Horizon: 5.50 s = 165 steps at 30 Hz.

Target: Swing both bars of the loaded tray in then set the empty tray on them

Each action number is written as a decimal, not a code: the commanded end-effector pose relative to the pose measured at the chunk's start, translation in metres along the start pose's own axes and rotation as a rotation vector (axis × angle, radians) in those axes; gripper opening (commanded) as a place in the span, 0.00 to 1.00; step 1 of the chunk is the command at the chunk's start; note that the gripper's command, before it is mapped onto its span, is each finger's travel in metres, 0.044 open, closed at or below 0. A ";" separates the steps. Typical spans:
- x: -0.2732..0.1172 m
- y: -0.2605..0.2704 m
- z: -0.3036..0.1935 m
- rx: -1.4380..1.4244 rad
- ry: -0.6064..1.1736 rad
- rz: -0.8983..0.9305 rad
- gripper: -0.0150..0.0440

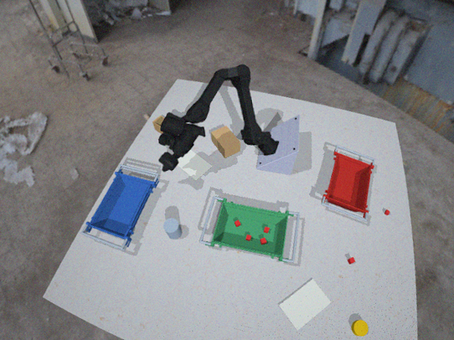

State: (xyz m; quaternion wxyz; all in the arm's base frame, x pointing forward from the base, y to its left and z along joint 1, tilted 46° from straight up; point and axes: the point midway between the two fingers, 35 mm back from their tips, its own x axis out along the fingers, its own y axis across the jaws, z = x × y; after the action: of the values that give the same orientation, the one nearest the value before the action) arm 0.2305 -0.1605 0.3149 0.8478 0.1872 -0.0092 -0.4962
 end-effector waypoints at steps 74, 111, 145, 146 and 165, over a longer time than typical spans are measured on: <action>-0.006 0.133 -0.226 -1.652 0.710 0.148 0.40; -0.057 0.135 -0.284 -1.651 0.715 0.151 0.40; -0.084 0.150 -0.263 -1.654 0.716 0.158 0.40; -0.084 0.150 -0.263 -1.654 0.716 0.158 0.40; -0.165 0.166 -0.379 -1.649 0.735 0.172 0.40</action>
State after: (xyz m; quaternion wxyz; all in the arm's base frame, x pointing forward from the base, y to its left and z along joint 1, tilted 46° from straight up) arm 0.3708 0.1336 0.0835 0.7011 -0.3313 0.6016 -0.1914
